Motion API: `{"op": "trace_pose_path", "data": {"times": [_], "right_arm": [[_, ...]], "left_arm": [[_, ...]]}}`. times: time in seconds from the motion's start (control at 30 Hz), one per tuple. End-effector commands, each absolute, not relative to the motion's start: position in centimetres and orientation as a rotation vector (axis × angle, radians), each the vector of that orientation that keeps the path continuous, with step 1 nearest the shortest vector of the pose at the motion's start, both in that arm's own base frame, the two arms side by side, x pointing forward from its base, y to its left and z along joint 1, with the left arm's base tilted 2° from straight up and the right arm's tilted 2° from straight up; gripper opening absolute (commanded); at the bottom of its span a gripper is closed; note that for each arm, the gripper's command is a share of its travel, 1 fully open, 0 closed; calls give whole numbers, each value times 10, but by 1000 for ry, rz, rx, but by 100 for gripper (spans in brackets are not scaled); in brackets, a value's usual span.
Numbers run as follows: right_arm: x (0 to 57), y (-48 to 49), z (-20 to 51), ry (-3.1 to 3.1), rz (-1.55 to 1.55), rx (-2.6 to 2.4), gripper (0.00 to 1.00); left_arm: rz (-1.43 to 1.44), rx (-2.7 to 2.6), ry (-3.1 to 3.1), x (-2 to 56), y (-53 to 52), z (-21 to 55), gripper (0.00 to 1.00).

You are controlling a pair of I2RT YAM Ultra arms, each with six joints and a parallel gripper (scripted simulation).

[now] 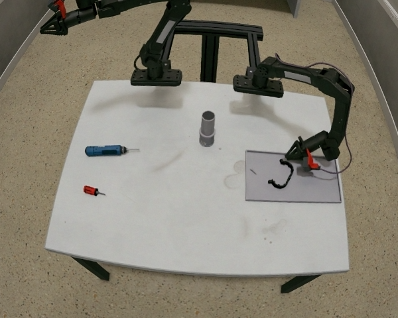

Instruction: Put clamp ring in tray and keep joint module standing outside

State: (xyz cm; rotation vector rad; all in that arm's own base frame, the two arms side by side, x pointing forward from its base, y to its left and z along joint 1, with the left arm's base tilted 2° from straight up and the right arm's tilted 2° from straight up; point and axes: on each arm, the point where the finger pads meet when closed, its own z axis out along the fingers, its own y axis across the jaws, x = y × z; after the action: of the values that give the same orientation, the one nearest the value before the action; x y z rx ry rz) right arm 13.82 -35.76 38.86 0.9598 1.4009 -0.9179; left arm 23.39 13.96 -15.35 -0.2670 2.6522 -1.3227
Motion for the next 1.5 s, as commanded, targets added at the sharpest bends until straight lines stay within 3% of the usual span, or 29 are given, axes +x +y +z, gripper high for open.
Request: {"op": "trace_pose_path", "data": {"times": [0.0, 1.47], "right_arm": [[140, -351, 428, 1316, -943, 902, 20], [140, -351, 428, 1316, -943, 902, 20]], "left_arm": [[-1304, -245, 2634, 242, 147, -149, 20], [-1268, -241, 2642, 236, 175, -126, 20]]}}
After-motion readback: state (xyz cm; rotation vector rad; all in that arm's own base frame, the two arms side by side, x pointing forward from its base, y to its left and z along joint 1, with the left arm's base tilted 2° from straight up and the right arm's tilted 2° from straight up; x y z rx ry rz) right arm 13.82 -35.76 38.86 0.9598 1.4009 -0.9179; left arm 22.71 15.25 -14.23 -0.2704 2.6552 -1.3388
